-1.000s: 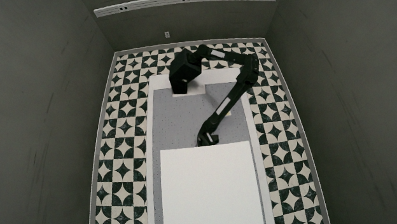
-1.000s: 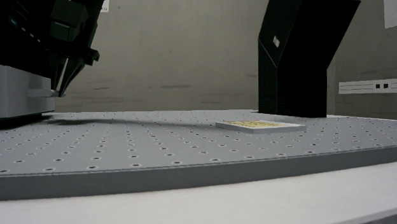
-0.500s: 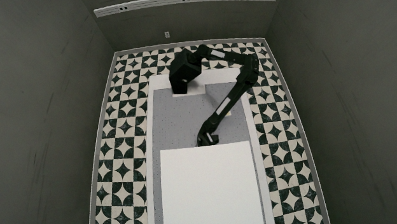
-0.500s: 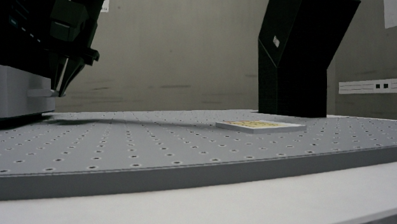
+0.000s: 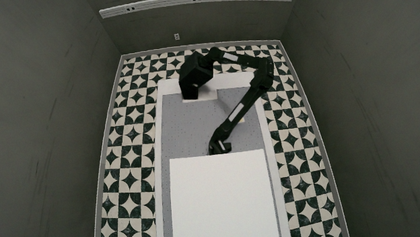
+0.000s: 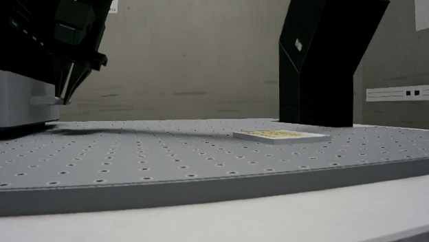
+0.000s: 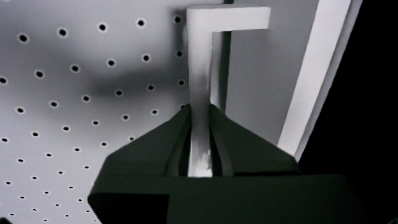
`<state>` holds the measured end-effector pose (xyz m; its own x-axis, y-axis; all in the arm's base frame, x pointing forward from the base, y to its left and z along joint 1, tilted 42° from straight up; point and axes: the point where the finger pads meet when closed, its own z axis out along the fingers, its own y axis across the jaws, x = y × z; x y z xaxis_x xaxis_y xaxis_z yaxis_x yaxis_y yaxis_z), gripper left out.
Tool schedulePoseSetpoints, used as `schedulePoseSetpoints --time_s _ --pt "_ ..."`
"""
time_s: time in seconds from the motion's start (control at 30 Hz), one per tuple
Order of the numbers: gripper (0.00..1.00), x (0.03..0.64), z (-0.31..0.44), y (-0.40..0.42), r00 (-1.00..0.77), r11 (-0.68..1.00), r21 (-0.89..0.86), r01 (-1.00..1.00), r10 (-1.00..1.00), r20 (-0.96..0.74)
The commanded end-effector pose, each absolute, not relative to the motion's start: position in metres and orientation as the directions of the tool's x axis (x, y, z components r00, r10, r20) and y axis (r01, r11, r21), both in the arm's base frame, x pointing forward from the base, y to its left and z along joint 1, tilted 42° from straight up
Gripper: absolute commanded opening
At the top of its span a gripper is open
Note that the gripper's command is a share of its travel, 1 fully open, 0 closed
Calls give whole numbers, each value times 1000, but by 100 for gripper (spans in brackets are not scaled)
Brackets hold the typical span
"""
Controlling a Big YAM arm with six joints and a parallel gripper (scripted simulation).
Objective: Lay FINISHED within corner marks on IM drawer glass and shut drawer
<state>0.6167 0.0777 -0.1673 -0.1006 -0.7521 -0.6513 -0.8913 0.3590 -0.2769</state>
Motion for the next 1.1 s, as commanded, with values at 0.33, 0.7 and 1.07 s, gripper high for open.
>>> schedulePoseSetpoints --time_s 0.33,0.7,1.07 --pt "7 555 -214 105 -167 300 -106 -948 -751 -638" --pt "7 555 -213 104 -193 310 -76 -948 -746 -637" --pt "7 555 -213 104 -194 311 -75 -947 -746 -637"
